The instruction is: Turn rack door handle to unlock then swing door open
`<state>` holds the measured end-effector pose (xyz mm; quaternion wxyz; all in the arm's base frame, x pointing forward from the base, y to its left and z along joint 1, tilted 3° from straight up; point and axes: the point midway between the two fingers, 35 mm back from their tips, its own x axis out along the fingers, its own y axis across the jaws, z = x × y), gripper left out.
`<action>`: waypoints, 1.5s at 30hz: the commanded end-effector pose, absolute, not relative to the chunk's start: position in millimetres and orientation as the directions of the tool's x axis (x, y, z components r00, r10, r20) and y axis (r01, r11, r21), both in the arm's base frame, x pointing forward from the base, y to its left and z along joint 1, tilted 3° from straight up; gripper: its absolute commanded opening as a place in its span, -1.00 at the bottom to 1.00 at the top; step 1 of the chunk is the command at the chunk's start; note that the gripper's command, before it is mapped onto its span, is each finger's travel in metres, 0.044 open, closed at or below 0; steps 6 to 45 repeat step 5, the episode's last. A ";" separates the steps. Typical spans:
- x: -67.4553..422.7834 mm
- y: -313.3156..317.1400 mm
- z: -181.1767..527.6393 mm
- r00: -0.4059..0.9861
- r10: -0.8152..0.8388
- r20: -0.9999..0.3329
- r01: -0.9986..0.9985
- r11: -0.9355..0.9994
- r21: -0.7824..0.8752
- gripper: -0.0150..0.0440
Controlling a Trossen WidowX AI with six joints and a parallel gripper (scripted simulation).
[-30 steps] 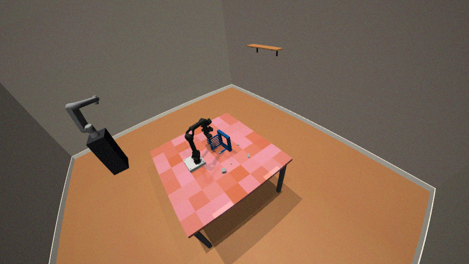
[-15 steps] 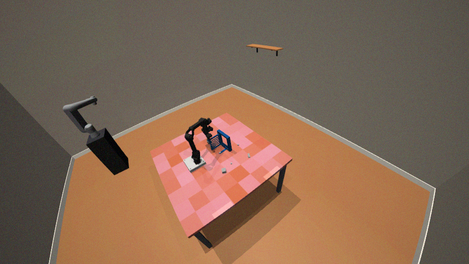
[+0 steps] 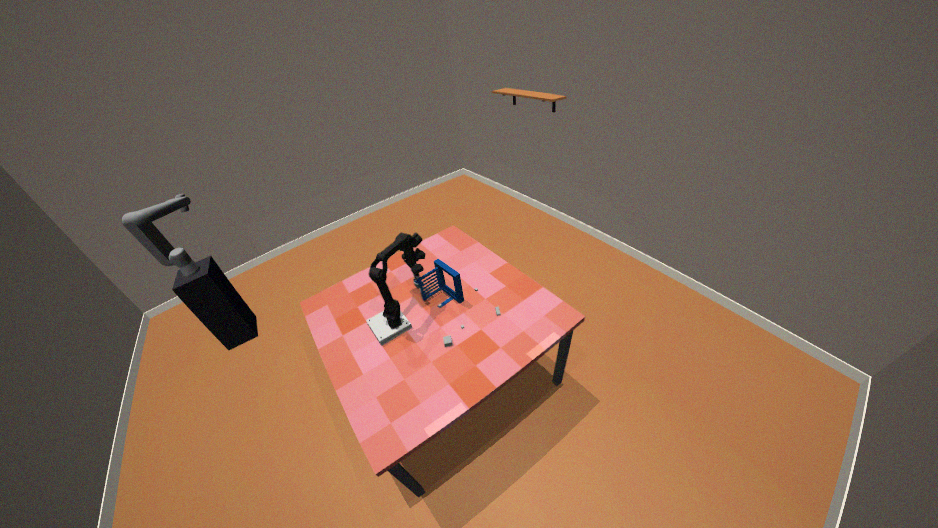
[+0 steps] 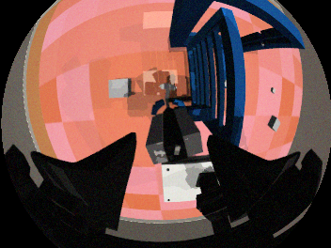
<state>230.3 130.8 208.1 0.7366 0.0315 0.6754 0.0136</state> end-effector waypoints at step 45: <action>229.1 129.7 220.6 0.103 0.068 -0.992 0.026 0.997 0.071 0.52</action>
